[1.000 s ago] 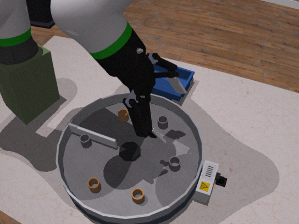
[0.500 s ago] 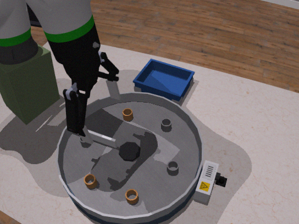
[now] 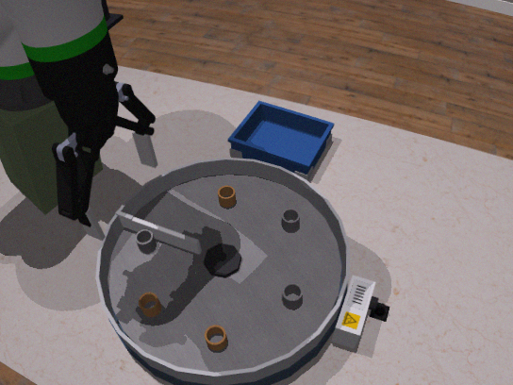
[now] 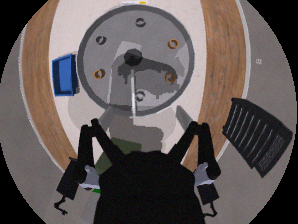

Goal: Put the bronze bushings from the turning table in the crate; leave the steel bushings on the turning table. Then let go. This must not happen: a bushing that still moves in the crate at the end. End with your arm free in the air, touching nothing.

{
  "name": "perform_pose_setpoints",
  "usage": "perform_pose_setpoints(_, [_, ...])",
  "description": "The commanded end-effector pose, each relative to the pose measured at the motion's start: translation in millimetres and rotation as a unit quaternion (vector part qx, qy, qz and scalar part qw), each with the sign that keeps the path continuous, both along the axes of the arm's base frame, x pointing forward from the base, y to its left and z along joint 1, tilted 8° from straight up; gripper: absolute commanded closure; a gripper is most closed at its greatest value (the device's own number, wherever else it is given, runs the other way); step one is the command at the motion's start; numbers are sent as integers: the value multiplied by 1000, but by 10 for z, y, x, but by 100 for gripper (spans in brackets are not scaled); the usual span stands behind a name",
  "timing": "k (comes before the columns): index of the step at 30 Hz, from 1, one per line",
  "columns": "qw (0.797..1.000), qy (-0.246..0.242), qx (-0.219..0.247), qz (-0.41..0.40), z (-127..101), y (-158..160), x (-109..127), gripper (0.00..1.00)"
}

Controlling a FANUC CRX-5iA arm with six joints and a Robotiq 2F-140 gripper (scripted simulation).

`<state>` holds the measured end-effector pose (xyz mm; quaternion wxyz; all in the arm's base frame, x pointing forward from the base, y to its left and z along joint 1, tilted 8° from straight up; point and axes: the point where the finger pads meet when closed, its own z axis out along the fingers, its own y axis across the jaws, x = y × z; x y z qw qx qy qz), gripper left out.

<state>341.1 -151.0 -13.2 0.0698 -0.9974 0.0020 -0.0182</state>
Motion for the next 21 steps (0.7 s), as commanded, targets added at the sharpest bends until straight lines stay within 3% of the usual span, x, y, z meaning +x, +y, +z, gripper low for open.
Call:
perform_pose_setpoints(1, [1000,0,0,0,3,-3,-1,0])
perform_pose_setpoints(5, [1000,0,0,0,3,-3,-1,0])
perform_pose_setpoints(6, [1000,0,0,0,3,-3,-1,93])
perform_pose_setpoints(21, [1000,0,0,0,3,-3,-1,93])
